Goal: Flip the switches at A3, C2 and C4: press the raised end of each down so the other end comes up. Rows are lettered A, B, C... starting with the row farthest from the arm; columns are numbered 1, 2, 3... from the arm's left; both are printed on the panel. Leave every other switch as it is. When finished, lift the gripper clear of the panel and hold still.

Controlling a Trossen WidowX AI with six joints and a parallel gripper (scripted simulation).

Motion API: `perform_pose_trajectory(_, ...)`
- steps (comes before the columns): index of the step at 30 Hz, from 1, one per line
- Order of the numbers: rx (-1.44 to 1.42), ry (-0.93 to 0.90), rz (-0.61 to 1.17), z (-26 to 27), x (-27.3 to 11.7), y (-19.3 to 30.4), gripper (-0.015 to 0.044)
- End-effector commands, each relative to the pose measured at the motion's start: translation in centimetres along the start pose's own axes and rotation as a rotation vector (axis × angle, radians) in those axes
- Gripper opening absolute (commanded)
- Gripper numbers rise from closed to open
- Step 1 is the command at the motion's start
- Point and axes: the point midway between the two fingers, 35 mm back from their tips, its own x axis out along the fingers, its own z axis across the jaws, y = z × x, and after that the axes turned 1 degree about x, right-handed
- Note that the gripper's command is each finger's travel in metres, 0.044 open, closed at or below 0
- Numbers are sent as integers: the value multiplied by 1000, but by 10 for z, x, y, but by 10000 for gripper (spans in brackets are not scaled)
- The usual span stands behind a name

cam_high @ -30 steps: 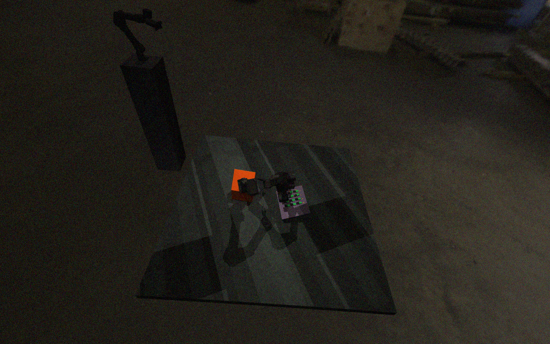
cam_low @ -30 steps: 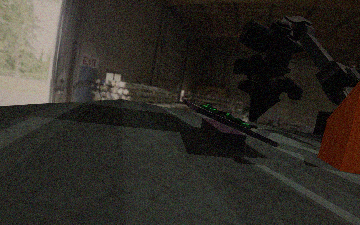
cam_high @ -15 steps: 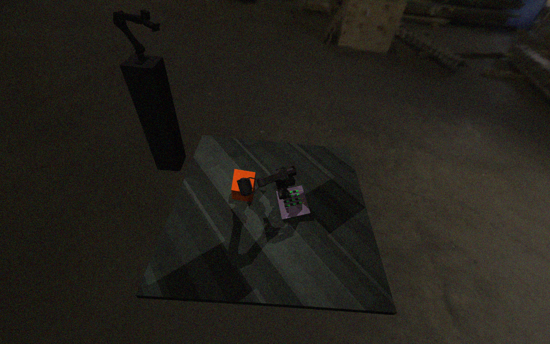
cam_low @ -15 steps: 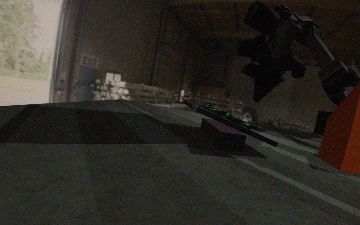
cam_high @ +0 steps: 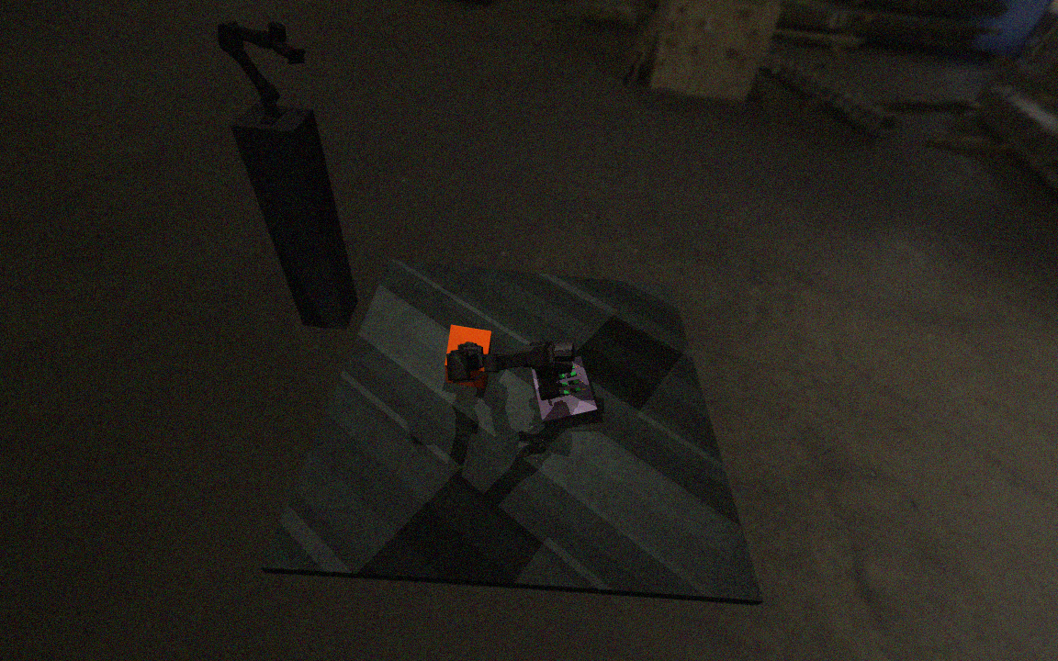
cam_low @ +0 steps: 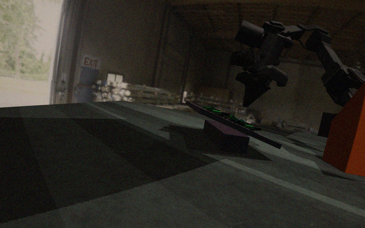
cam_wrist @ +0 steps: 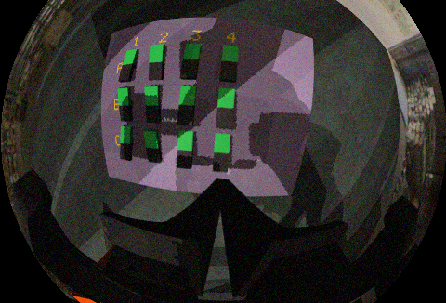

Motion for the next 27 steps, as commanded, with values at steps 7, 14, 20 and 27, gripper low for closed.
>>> perform_pose_trajectory(7, -8, -3, -7, 0, 17, 3, 0)
perform_pose_trajectory(14, -8, -2, -7, 0, 24, 3, 0)
perform_pose_trajectory(20, -8, -2, -7, 0, 32, 3, 0)
perform_pose_trajectory(27, -8, -2, -7, 0, 36, 3, 0)
